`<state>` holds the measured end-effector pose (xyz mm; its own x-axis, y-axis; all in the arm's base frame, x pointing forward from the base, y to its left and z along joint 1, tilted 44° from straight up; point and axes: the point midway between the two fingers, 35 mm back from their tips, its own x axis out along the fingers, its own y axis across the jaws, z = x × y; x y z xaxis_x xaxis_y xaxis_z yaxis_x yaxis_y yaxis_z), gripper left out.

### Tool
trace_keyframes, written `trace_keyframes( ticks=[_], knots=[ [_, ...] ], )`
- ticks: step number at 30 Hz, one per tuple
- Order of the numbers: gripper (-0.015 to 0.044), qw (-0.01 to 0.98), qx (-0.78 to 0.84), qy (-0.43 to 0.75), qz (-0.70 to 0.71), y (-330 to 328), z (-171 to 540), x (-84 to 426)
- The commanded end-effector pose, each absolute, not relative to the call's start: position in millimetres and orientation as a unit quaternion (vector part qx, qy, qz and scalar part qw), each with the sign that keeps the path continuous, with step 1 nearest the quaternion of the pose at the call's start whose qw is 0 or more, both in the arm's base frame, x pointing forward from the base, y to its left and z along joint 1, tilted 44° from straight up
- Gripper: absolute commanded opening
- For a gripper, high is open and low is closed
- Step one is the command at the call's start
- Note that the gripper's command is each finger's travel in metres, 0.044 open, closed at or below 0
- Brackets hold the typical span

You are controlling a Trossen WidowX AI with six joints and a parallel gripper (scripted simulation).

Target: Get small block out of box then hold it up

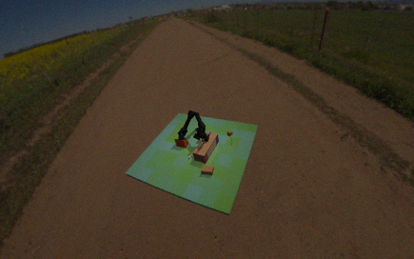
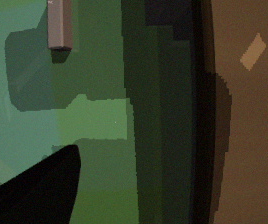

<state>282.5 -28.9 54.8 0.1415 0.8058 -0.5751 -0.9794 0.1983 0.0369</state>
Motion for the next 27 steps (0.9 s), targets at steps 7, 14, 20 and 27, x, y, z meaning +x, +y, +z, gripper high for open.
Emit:
trace_keyframes(
  ticks=[7,14,20,27],
  knots=[
    [0.04,0.734,-0.176,0.244,0.608,-20.3,61.7,284.7],
    [0.04,0.734,-0.176,0.244,0.608,-13.3,68.6,286.5],
    [0.04,0.734,-0.176,0.244,0.608,-5.5,76.1,288.4],
    [0.04,0.734,-0.176,0.244,0.609,3.6,85.0,290.7]
  ],
)
